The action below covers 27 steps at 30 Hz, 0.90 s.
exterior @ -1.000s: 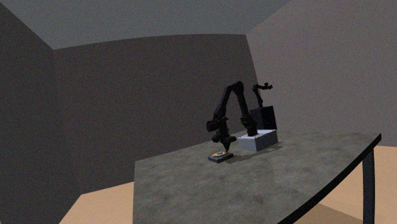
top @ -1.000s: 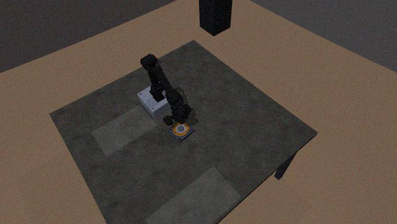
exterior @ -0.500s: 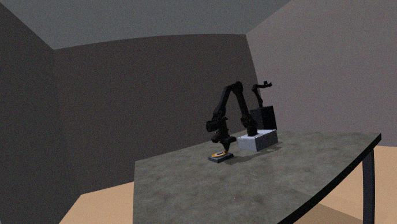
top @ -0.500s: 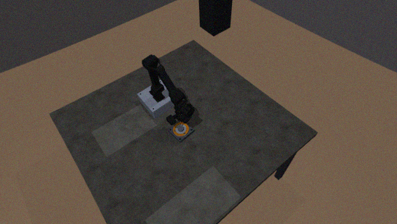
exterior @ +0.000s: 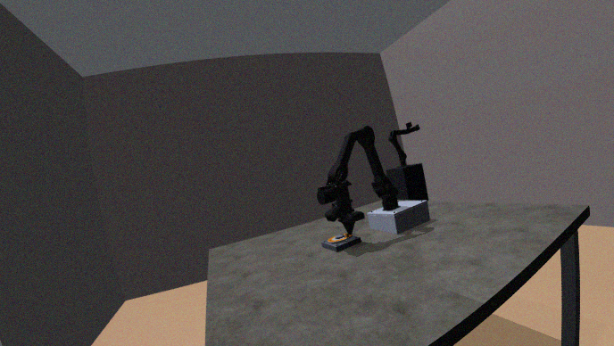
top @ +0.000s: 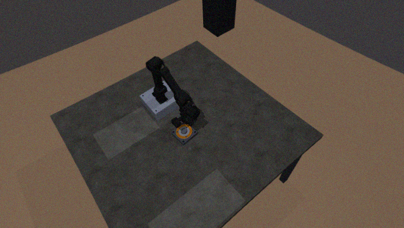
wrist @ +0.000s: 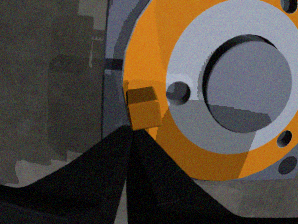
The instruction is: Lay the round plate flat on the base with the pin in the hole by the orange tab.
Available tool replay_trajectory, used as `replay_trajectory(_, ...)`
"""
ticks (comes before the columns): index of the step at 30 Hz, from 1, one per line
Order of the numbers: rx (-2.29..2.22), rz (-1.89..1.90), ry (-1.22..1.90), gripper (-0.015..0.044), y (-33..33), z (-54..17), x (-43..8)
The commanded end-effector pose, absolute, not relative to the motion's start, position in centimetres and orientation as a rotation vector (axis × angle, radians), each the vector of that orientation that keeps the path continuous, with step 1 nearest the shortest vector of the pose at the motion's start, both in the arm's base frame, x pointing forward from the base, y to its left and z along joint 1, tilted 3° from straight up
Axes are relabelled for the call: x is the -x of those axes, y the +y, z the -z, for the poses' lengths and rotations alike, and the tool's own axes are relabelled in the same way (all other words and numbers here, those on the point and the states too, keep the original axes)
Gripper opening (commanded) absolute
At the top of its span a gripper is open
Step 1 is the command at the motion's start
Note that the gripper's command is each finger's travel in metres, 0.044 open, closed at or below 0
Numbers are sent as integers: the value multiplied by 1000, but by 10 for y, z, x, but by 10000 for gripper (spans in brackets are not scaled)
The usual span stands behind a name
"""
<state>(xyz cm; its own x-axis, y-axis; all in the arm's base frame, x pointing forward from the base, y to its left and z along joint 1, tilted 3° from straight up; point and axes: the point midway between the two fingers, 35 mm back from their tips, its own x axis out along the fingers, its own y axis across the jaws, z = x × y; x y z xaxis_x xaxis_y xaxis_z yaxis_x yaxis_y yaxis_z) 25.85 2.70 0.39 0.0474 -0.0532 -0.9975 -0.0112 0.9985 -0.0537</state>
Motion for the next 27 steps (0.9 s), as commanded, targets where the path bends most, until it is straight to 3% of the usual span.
replay_trajectory(1, 46, 32, 1518, 0, 29, -5, -264)
replay_trajectory(16, 45, 32, 1517, 0, 32, -5, -271)
replay_trajectory(27, 45, 32, 1517, 0, 33, -47, -263)
